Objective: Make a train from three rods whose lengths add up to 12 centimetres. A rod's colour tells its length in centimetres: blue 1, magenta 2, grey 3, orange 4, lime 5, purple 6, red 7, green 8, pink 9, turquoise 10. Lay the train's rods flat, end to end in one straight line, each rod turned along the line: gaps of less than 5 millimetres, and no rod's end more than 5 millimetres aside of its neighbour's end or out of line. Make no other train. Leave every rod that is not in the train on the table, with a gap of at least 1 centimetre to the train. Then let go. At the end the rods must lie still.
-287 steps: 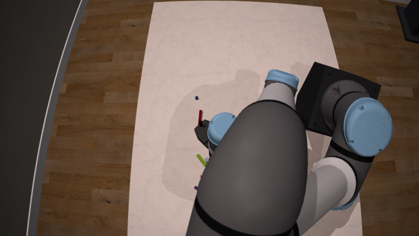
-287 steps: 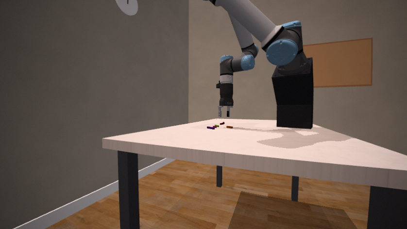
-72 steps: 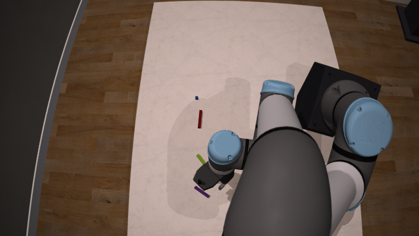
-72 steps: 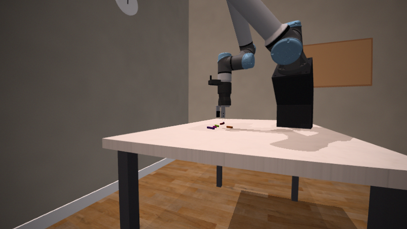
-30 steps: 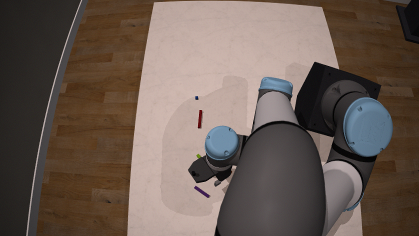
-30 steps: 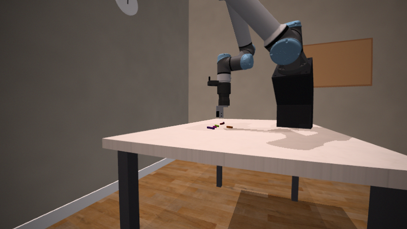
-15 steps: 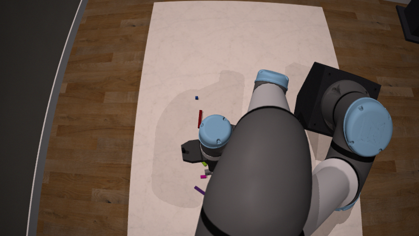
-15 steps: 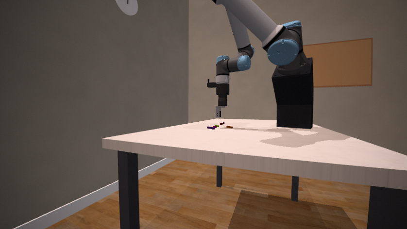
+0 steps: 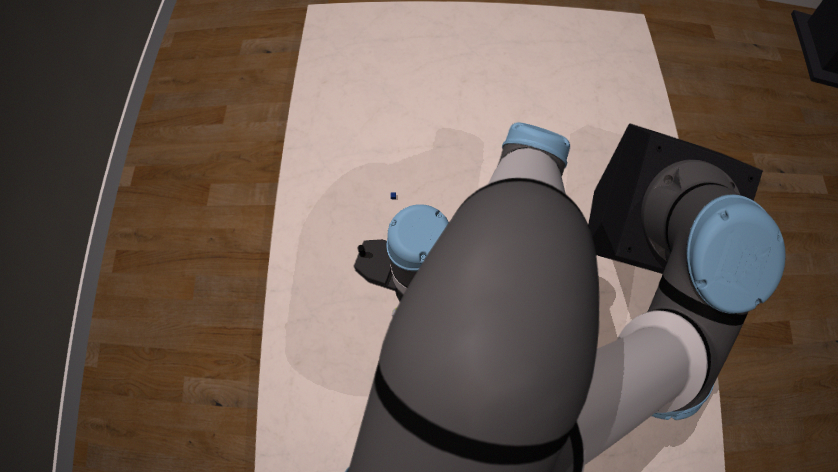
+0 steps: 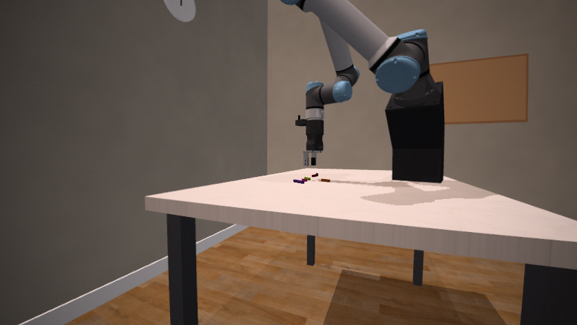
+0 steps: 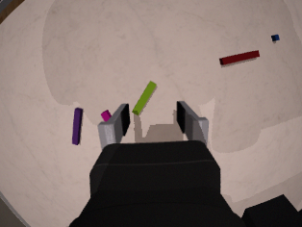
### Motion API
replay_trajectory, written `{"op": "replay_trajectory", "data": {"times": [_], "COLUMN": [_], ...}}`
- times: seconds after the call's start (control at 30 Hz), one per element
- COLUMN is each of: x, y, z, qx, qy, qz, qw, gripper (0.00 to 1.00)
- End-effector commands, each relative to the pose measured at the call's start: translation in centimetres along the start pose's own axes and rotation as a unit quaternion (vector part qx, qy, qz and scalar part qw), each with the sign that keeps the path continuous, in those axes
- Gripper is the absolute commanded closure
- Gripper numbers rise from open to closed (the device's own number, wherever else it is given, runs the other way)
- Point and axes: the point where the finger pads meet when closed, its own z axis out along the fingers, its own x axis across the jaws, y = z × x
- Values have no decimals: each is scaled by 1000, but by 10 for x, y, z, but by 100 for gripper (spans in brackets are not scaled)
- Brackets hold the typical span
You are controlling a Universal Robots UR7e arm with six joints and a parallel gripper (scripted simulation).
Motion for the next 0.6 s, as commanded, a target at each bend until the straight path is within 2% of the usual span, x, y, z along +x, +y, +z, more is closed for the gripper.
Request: {"op": "replay_trajectory", "data": {"times": [0.0, 0.27, 0.33, 0.57], "x": [14, 36, 36, 58], "y": [-7, -17, -17, -24], "z": [0, -1, -1, -1], "qx": [0, 0, 0, 0], "qy": [0, -1, -1, -1], "qz": [84, 218, 218, 348], "qw": [997, 976, 976, 937], "gripper": [0, 0, 0, 0]}}
